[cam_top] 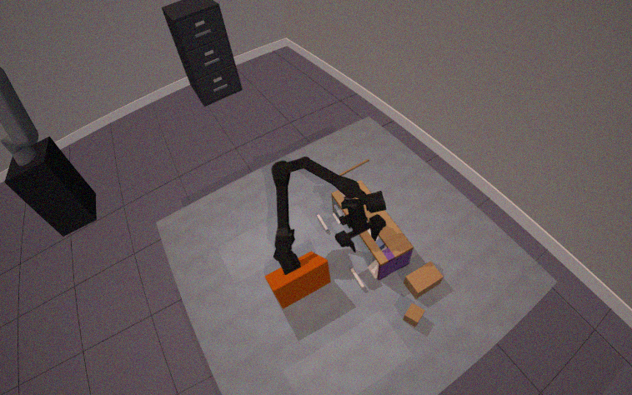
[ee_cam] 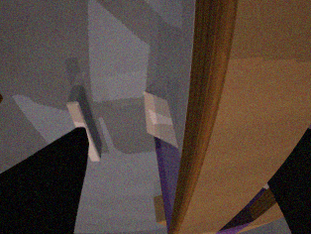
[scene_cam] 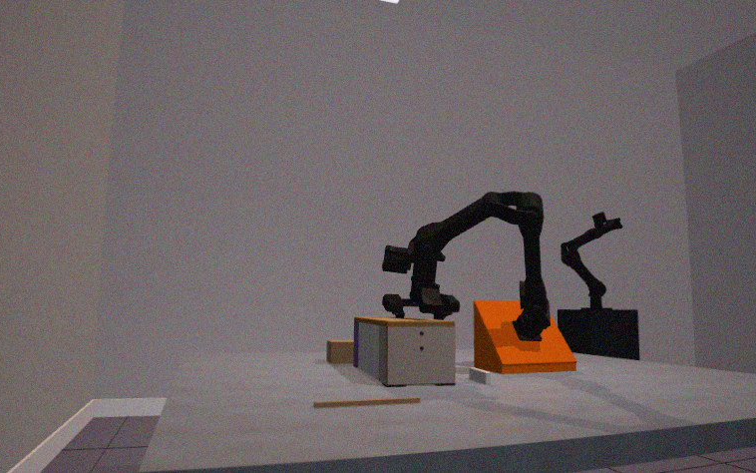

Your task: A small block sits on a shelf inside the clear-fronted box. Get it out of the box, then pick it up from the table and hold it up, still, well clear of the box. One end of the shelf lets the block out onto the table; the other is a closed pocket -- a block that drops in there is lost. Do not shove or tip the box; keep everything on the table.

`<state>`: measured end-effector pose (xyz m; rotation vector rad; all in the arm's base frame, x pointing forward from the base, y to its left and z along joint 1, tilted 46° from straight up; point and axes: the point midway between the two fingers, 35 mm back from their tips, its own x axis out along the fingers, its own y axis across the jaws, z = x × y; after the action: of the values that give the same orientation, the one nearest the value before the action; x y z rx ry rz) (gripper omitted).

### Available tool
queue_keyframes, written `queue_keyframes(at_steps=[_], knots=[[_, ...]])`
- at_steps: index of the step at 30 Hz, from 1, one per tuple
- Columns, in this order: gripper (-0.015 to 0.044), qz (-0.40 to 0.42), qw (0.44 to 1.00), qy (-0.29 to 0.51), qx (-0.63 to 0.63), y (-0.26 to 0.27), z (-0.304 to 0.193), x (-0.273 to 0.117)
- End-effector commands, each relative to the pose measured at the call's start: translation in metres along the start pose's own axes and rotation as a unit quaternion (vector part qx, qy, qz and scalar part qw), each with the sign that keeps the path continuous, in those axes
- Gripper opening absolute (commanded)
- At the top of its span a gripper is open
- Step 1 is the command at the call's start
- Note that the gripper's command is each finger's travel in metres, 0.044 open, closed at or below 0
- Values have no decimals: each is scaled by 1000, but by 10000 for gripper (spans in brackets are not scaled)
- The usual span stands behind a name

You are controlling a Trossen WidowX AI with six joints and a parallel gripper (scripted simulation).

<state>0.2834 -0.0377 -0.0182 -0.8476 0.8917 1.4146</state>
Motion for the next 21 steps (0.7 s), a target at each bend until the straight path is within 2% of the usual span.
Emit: queue_keyframes(at_steps=[1,18,21], knots=[[400,0,1000,2,-1,0,-10,4],[400,0,1000,3,-1,0,-46,16],[400,1,1000,3,0,-1,-52,2]])
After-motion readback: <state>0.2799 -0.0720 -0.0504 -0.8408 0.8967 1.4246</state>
